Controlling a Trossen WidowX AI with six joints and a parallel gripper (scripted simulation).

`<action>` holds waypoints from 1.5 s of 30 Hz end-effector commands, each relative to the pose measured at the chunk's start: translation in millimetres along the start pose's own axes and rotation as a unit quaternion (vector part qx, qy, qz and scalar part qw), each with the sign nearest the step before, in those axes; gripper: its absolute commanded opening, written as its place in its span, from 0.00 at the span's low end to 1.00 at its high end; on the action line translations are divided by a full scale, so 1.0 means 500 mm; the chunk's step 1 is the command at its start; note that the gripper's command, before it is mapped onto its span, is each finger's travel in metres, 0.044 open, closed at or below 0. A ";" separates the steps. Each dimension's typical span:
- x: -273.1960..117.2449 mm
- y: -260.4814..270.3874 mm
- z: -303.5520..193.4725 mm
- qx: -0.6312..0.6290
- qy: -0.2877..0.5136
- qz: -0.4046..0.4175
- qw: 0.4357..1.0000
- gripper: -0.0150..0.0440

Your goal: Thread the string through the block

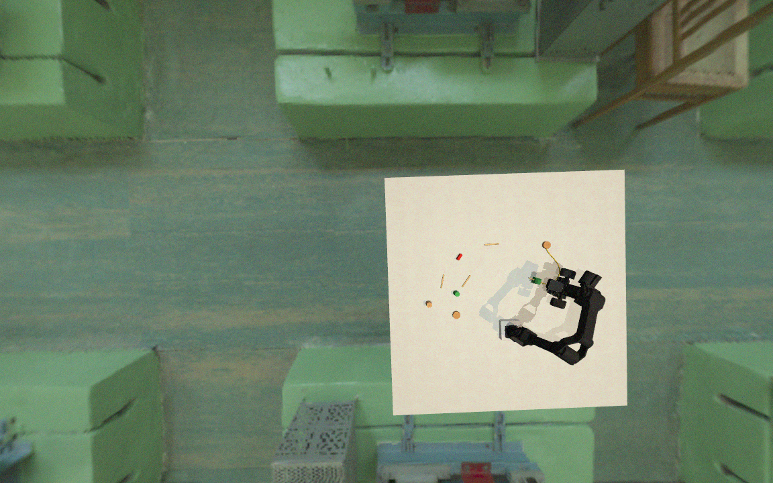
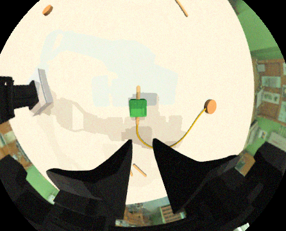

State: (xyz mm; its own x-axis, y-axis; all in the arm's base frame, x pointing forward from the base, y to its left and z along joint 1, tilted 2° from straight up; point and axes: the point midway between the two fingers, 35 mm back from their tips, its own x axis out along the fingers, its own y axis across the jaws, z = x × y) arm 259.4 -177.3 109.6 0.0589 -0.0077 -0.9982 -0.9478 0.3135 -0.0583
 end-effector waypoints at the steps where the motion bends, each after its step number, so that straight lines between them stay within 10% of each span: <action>1: 0.000 0.000 0.000 0.000 0.000 0.000 1.000 0.46; 10: 0.001 -0.002 0.026 0.344 -0.002 0.001 0.939 0.46; 19: 0.001 -0.003 0.057 0.690 -0.002 0.004 0.724 0.46; 45: 0.002 -0.001 0.105 0.985 0.002 0.009 0.171 0.46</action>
State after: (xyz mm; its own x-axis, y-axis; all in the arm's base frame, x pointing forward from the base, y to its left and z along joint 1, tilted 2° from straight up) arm 272.4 -141.8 108.7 0.0525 0.0034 -0.9986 0.7144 0.6986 0.0399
